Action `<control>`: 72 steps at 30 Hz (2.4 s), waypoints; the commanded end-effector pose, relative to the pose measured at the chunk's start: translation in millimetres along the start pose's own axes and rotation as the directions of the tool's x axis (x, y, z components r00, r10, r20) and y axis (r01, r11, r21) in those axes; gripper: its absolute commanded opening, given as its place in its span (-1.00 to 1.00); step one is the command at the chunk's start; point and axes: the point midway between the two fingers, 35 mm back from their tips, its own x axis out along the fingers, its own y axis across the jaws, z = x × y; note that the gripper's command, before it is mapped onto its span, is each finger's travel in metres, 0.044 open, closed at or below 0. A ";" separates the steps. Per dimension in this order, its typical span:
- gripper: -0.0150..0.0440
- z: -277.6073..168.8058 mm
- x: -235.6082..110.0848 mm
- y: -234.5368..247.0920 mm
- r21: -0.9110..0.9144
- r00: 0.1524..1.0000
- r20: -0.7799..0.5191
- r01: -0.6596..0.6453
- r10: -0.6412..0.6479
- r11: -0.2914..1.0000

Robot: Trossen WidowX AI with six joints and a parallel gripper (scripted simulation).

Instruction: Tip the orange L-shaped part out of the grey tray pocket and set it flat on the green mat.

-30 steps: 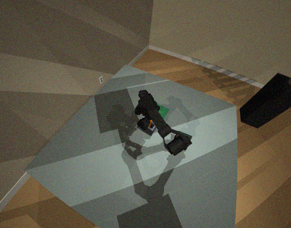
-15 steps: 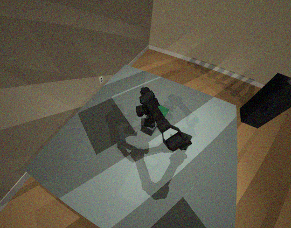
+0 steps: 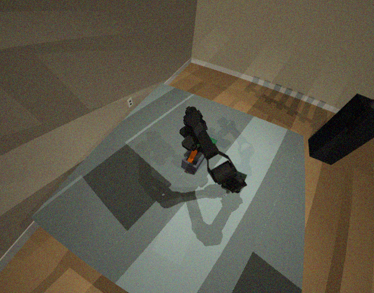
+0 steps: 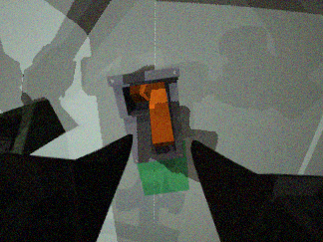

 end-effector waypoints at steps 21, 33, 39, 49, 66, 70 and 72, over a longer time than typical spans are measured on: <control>0.46 -17.4 31.7 -6.3 -0.255 1.000 -0.009 0.004 -0.006 0.967; 0.46 -17.6 51.1 -7.3 -0.255 1.000 -0.009 0.004 -0.007 0.967; 0.46 -17.6 60.9 -7.1 -0.255 1.000 -0.008 0.004 -0.007 0.967; 0.46 -17.5 75.8 -6.2 -0.256 1.000 -0.007 0.004 -0.006 0.967; -0.39 -18.0 72.1 -6.3 -0.259 1.000 -0.012 0.002 -0.005 0.966; -0.49 -18.0 72.1 -6.3 -0.259 1.000 -0.012 0.002 -0.005 0.966; -0.49 -18.0 71.9 -6.3 -0.259 1.000 -0.012 0.002 -0.005 0.966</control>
